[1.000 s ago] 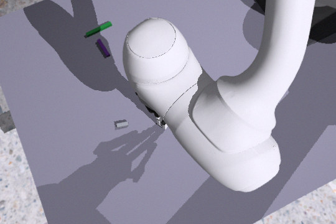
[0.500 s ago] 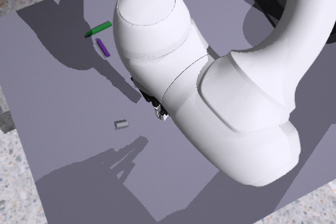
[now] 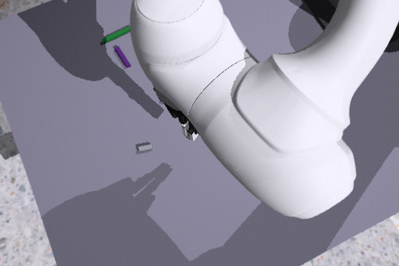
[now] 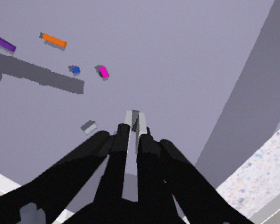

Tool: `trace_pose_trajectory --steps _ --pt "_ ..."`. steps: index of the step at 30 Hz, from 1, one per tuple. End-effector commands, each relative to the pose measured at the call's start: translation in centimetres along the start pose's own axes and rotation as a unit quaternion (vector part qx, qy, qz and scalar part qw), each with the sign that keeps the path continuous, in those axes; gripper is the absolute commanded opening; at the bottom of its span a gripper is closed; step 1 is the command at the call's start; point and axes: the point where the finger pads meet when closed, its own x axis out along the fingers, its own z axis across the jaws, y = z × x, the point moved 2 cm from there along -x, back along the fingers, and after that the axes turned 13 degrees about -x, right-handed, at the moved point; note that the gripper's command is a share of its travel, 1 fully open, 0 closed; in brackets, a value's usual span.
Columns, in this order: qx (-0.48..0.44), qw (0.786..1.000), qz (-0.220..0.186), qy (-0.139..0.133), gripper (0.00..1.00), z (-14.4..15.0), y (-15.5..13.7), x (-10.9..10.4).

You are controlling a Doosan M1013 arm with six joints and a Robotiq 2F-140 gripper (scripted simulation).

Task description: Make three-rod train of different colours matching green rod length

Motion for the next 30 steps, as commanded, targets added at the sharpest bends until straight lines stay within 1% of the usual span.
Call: trace_pose_trajectory --steps 1,3,5,6,9,13,16,20,22,23,27,28,30 --pt "0.083 0.997 0.000 0.000 0.03 -1.9 0.8 0.0" --pt "0.116 0.993 0.000 0.000 0.03 -2.6 1.1 0.0" --pt "0.116 0.993 0.000 0.000 0.03 -2.6 1.1 0.0" --pt "0.174 0.985 0.000 0.000 0.03 -3.9 1.7 0.0" --pt "0.225 0.974 0.000 0.000 0.03 -5.1 2.3 0.0" --pt "0.306 0.952 0.000 0.000 0.03 -6.9 3.3 0.0" --pt "0.364 0.931 0.000 0.000 0.03 -8.2 4.1 0.0" --pt "0.440 0.898 0.000 0.000 0.03 -10.0 5.2 0.0" --pt "0.440 0.898 0.000 0.000 0.03 -10.0 5.2 0.0" --pt "0.487 0.873 0.000 0.000 0.03 -11.1 5.9 0.0" --pt "0.553 0.833 0.000 0.000 0.03 -12.7 7.1 -0.1" --pt "0.566 0.824 0.000 0.000 0.03 -13.0 7.3 -0.1" --pt "0.572 0.820 0.000 0.000 0.03 -13.1 7.4 -0.1"
